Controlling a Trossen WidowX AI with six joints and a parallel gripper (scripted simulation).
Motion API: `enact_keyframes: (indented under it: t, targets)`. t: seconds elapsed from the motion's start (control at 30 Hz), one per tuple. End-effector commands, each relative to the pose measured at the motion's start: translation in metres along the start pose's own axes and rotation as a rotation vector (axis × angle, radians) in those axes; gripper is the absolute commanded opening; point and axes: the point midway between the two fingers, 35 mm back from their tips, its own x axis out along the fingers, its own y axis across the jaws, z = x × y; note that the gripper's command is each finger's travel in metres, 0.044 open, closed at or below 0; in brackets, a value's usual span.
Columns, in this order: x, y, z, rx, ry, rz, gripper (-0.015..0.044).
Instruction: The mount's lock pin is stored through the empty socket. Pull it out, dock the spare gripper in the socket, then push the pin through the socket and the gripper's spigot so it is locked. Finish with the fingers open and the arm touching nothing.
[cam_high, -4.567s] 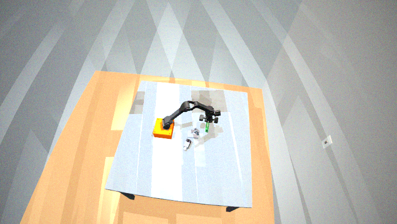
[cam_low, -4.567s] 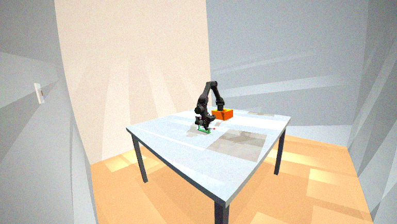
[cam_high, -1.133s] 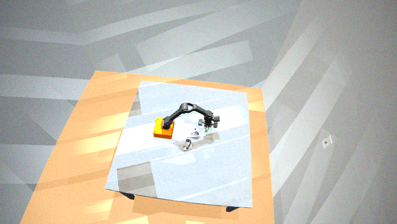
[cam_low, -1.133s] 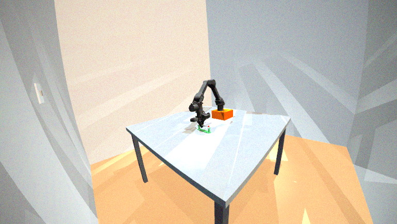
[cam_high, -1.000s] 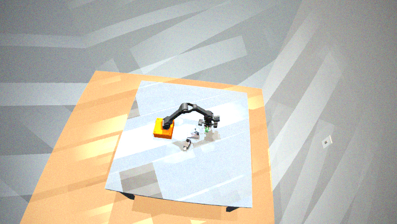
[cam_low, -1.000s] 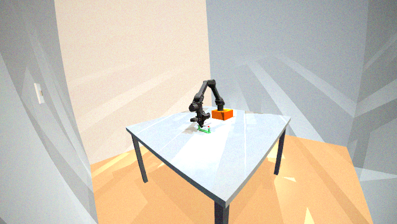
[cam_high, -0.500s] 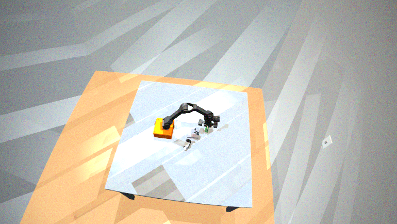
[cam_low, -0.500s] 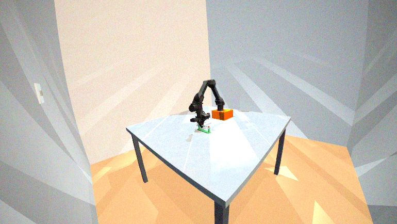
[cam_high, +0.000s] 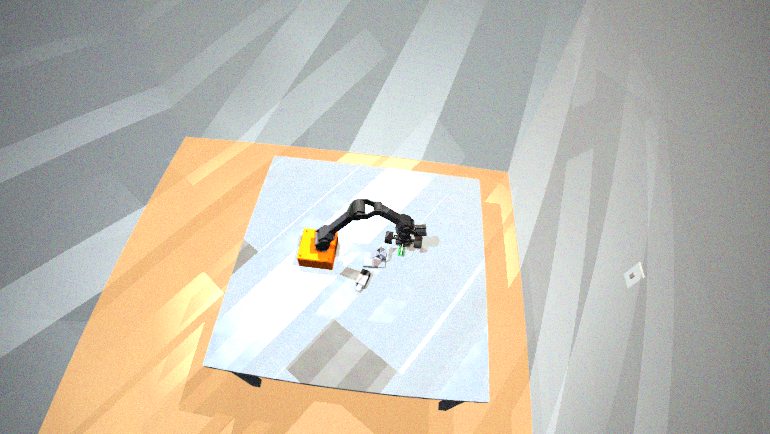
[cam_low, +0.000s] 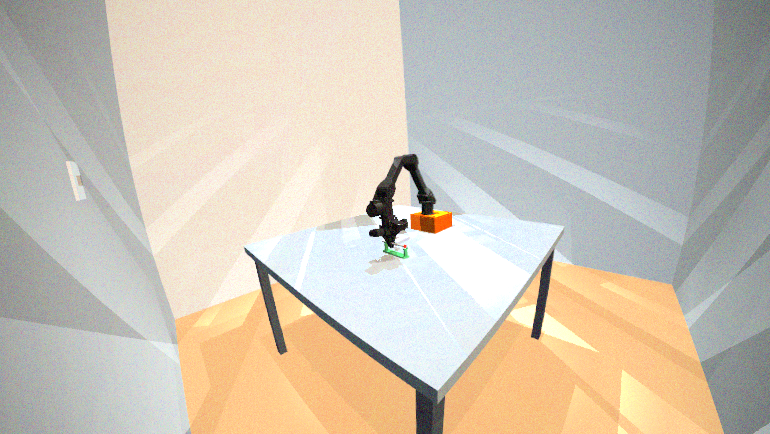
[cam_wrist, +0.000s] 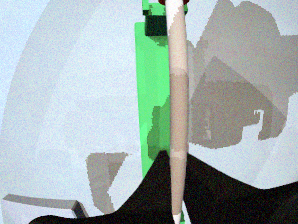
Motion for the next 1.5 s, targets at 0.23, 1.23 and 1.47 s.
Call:
enact_keyframes:
  t: [0.23, 1.23, 1.47]
  targets:
    - [0.005, 0.002, -0.001, -0.004, 0.002, 0.008, 0.0000]
    - [0.001, 0.000, 0.000, 0.000, 0.000, 0.001, 0.0263]
    - [-0.013, 0.001, 0.002, 0.001, 0.001, 0.005, 0.0440]
